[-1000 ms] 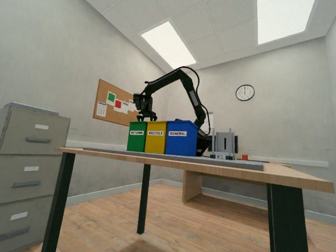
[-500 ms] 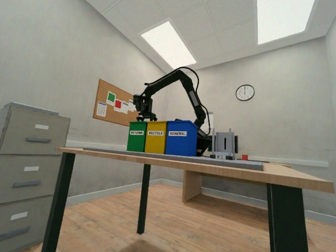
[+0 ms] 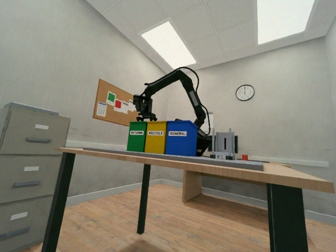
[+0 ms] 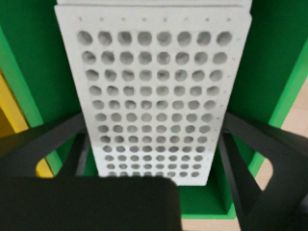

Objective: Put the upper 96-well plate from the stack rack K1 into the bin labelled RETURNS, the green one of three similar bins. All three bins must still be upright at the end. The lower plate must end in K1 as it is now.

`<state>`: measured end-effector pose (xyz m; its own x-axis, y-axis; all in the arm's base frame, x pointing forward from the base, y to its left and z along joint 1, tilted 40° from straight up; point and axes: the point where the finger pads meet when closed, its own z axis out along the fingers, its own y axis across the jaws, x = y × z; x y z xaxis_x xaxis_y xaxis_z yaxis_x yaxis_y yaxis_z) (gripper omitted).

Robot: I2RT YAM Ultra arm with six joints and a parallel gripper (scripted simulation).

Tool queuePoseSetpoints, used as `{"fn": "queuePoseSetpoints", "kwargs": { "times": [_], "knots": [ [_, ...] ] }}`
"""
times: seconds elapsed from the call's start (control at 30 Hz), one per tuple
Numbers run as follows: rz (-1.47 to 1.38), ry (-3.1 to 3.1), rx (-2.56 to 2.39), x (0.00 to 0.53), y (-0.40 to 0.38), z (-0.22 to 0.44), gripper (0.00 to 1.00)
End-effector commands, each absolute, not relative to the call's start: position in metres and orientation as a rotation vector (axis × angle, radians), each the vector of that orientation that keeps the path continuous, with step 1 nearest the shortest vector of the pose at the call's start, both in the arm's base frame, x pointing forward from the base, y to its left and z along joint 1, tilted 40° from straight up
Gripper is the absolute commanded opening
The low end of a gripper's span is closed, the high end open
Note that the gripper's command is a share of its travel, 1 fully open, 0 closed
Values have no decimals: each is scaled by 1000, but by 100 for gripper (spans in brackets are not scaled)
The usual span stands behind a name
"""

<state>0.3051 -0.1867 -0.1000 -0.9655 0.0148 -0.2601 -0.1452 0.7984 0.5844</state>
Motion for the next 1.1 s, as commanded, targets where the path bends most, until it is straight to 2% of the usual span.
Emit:
{"fn": "queuePoseSetpoints", "kwargs": {
  "times": [0.0, 1.07],
  "knots": [
    [864, 2707, -79, 312, -205, -90, 0],
    [889, 2712, -71, 310, -202, -95, 0]
  ]
}}
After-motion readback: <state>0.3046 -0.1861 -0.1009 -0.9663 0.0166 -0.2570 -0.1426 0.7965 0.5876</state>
